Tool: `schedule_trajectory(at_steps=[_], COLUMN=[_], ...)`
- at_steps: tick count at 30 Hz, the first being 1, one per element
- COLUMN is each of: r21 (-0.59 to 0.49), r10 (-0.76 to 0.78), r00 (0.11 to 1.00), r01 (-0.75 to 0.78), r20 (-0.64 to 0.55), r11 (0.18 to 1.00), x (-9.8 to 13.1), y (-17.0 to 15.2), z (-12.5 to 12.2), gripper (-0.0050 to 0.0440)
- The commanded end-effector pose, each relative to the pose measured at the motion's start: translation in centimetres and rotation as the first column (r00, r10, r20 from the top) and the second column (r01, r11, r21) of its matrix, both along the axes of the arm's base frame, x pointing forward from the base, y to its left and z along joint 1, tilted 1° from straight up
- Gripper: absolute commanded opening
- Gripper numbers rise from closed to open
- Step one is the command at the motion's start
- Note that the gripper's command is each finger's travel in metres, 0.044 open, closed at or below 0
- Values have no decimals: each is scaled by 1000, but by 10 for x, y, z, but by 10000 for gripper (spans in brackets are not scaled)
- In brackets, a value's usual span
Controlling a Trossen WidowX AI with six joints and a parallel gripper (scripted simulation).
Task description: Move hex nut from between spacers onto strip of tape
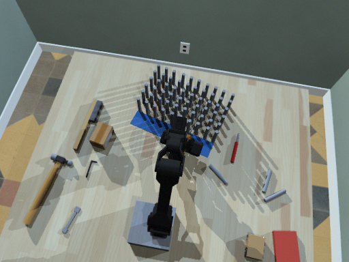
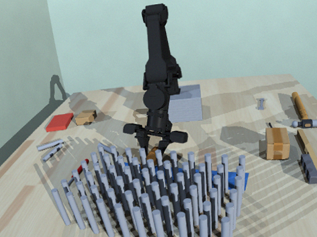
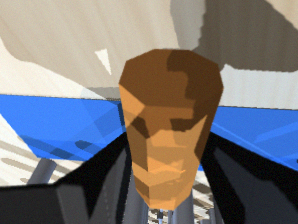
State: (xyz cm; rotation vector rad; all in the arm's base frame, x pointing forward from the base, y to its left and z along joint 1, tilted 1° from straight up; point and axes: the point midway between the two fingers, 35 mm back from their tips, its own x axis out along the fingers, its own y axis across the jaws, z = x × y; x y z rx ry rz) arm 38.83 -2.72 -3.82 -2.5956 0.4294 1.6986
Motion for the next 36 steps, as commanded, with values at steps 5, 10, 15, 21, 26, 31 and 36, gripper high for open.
schedule_trajectory(at_steps=[5, 10, 15, 21, 26, 31, 36], r21=[-2, -2, -2, -2, -2, -2, -2], r10=[5, 5, 4, 4, 4, 4, 5], r00=[999, 999, 1000, 999, 999, 1000, 1000], r01=[-5, -5, -4, -4, -4, -4, -5], r20=[34, 31, 28, 34, 47, 29, 17], r11=[1000, 1000, 1000, 1000, 1000, 1000, 1000], x=[7, 7, 5, 3, 8, 4, 1], y=[1, 1, 1, 0, 0, 0, -1], z=[11, 10, 9, 13, 17, 9, 3], gripper=[-50, -50, -50, -50, -50, -50, -50])
